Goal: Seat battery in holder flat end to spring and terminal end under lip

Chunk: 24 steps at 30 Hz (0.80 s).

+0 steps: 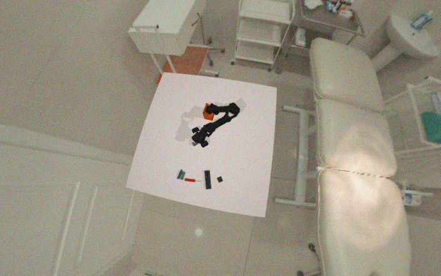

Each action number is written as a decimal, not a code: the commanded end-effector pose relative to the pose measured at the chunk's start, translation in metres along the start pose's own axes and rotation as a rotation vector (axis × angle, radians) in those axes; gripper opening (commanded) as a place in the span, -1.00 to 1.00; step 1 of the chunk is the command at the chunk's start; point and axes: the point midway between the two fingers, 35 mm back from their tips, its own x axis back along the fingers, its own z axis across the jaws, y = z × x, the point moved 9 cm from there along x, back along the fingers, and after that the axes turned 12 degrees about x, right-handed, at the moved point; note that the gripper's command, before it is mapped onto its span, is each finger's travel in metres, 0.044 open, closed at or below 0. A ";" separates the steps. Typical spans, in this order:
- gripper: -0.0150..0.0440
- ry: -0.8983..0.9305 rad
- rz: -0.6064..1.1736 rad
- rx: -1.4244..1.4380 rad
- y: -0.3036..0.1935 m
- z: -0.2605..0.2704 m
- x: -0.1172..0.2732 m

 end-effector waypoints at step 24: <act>-0.22 0.001 0.184 0.030 0.015 -0.002 -0.011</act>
